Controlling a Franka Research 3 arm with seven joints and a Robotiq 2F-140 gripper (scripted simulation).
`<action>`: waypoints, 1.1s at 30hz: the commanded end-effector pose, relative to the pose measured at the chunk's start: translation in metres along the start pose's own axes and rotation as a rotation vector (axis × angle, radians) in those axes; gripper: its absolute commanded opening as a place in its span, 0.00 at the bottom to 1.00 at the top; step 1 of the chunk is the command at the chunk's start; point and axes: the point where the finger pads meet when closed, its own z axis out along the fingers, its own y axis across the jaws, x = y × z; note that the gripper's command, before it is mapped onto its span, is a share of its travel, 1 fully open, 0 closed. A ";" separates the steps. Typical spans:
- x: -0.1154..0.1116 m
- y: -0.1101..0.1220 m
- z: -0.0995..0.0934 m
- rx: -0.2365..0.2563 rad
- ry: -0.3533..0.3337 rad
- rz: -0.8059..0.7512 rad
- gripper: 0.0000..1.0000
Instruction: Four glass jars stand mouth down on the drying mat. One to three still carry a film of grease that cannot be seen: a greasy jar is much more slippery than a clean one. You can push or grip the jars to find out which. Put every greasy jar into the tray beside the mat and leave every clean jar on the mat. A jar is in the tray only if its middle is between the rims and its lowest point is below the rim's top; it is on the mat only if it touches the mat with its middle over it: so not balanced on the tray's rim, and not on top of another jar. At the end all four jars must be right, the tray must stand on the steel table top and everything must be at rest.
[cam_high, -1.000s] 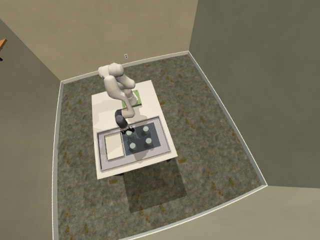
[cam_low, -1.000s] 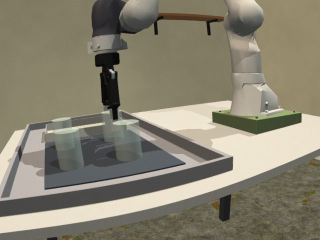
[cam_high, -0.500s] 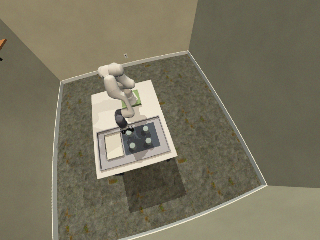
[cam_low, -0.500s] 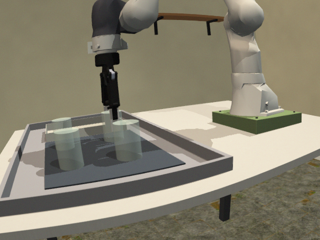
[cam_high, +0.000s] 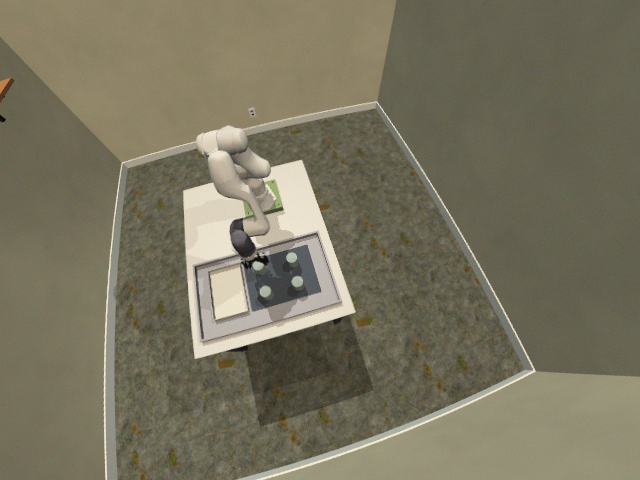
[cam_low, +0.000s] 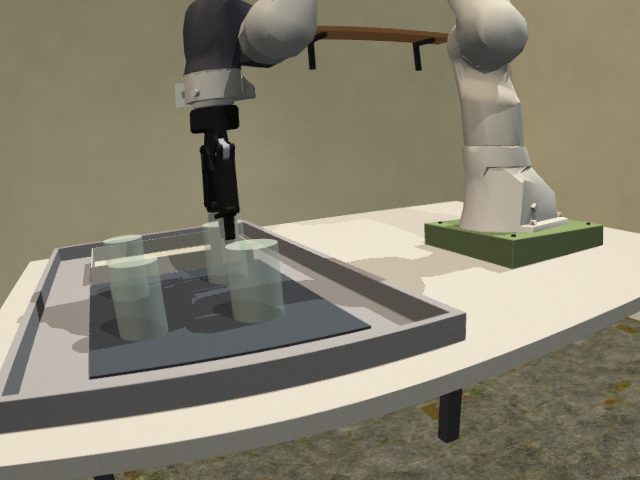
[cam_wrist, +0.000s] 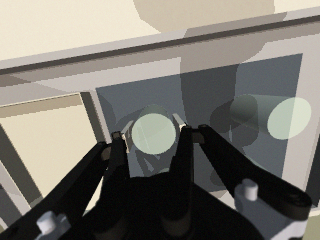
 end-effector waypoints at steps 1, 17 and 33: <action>0.000 0.000 0.001 0.001 0.001 0.001 0.48; 0.000 0.000 0.001 0.001 0.001 0.001 0.45; 0.000 0.000 0.001 0.001 0.001 0.001 0.42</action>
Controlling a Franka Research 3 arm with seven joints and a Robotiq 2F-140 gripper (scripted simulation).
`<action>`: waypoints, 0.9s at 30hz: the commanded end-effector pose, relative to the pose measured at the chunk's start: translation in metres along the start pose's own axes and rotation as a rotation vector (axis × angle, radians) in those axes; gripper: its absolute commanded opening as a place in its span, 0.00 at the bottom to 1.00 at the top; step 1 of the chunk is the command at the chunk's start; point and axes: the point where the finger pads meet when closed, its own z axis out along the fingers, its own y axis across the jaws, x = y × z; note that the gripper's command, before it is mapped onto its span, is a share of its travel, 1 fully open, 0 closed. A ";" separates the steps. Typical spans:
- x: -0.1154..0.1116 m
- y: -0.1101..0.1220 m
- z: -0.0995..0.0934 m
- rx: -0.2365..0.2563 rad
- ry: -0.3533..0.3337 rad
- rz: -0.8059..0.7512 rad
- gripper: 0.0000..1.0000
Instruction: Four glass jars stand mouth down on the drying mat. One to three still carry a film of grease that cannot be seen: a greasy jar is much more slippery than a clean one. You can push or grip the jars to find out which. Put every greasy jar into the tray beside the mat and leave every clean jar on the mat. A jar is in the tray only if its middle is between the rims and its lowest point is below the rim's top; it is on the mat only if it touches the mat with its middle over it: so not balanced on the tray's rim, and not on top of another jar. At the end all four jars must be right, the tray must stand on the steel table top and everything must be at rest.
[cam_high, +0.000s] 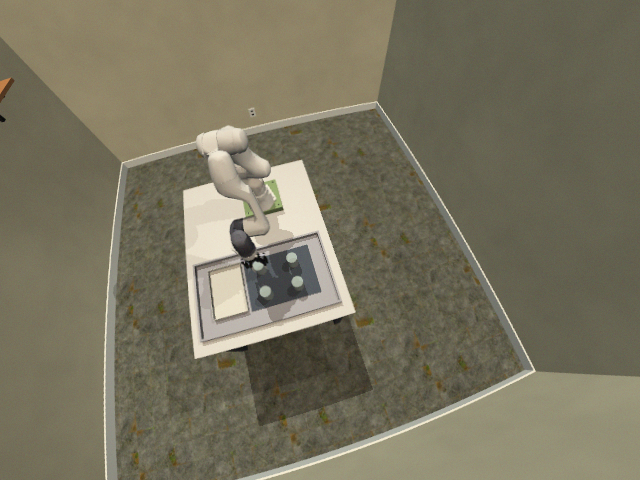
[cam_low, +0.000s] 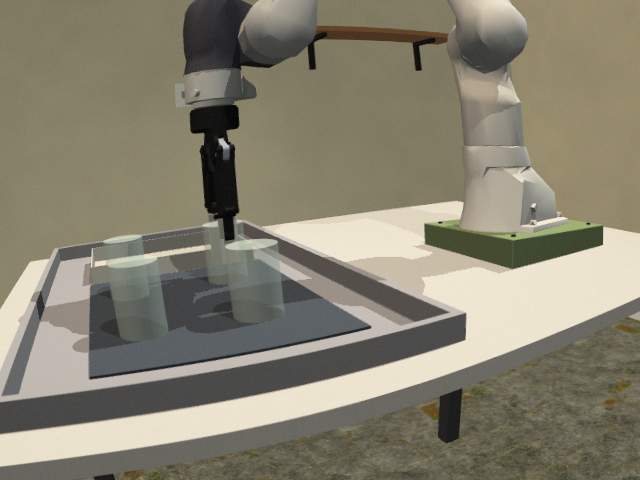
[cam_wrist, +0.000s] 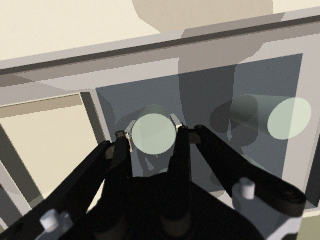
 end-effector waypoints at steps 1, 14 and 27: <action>0.000 0.000 0.001 0.001 0.001 0.001 0.42; 0.000 0.000 0.001 0.001 0.001 0.001 0.39; 0.000 0.000 0.001 0.001 0.001 0.001 0.36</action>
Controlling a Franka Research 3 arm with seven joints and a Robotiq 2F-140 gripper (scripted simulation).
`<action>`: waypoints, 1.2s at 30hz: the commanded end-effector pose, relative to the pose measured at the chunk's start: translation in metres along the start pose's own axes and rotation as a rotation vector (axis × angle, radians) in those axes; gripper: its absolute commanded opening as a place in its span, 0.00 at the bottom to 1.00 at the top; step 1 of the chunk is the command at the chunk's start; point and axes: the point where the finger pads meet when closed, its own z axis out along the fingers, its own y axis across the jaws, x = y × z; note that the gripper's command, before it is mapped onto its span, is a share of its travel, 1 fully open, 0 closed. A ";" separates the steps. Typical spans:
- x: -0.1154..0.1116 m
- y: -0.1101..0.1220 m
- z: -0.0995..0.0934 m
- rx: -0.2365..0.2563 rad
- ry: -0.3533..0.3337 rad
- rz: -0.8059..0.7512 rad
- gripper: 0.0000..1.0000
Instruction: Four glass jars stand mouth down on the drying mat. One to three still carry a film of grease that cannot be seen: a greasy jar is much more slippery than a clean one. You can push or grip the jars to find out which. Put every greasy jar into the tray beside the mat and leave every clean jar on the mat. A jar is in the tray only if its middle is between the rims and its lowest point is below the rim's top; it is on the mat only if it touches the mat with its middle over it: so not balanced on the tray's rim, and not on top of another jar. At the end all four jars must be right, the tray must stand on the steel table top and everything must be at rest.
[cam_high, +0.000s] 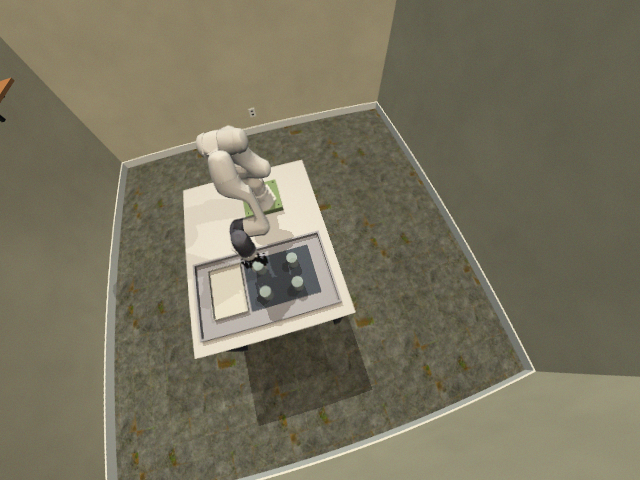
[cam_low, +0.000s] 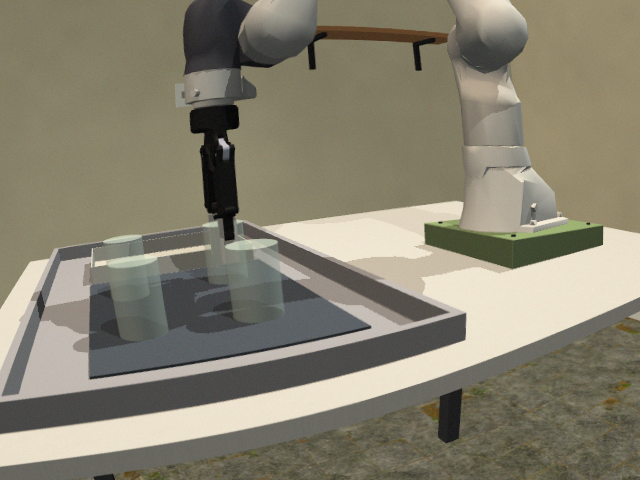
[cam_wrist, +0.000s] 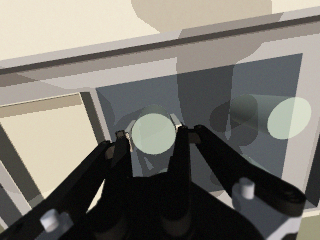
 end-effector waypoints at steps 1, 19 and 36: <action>0.001 0.000 0.001 0.001 0.001 0.001 0.36; 0.001 0.000 0.001 0.001 0.001 0.001 0.33; 0.001 0.000 0.001 0.001 0.001 0.001 0.00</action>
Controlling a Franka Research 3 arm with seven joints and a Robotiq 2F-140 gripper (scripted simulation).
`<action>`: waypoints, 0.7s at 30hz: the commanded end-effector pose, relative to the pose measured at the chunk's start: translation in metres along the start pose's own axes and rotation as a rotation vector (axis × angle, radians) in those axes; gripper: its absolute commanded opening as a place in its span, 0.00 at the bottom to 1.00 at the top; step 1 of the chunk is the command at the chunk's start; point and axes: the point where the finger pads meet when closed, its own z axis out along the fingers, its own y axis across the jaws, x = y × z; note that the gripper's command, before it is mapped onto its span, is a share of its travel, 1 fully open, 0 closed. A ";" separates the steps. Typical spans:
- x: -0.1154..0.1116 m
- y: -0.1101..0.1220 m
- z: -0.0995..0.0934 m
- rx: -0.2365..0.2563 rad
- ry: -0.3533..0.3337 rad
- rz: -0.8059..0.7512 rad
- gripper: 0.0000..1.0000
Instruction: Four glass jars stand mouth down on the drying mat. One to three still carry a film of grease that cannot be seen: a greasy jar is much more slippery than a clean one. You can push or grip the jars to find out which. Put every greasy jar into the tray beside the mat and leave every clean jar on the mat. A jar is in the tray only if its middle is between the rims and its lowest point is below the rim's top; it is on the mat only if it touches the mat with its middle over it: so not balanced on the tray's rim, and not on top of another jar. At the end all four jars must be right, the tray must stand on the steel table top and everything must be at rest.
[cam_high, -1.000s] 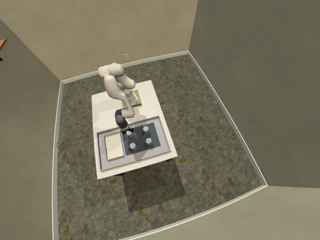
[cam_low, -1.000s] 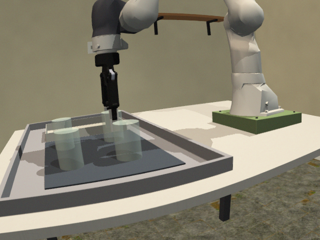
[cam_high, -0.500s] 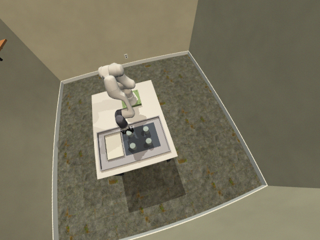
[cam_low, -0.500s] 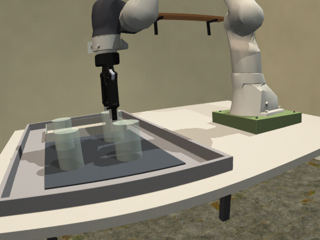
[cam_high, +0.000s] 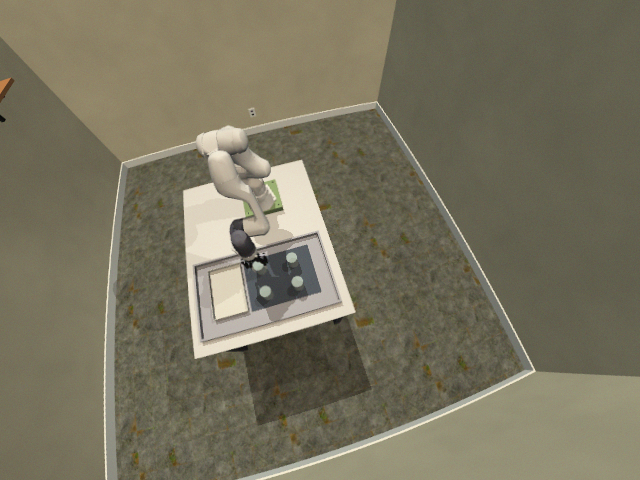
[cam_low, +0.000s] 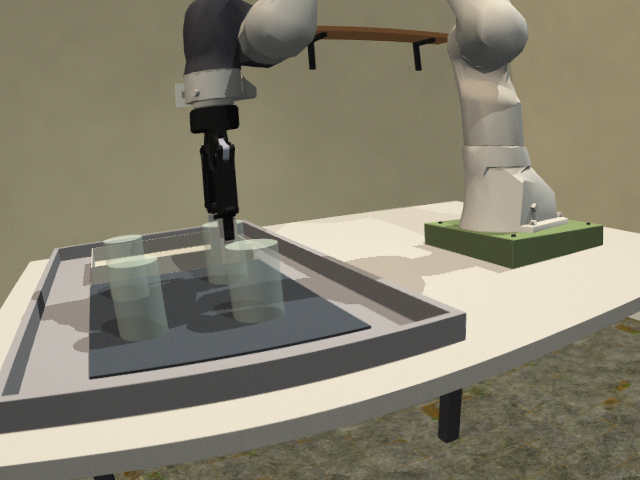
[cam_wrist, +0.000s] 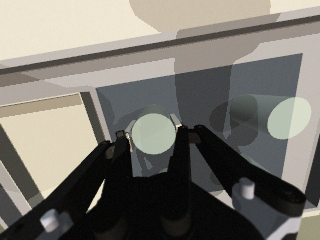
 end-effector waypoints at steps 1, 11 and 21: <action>0.001 0.000 0.001 0.001 0.001 0.001 0.00; 0.001 0.000 -0.001 0.001 0.001 0.001 0.00; 0.001 0.000 -0.028 0.001 0.001 0.001 0.00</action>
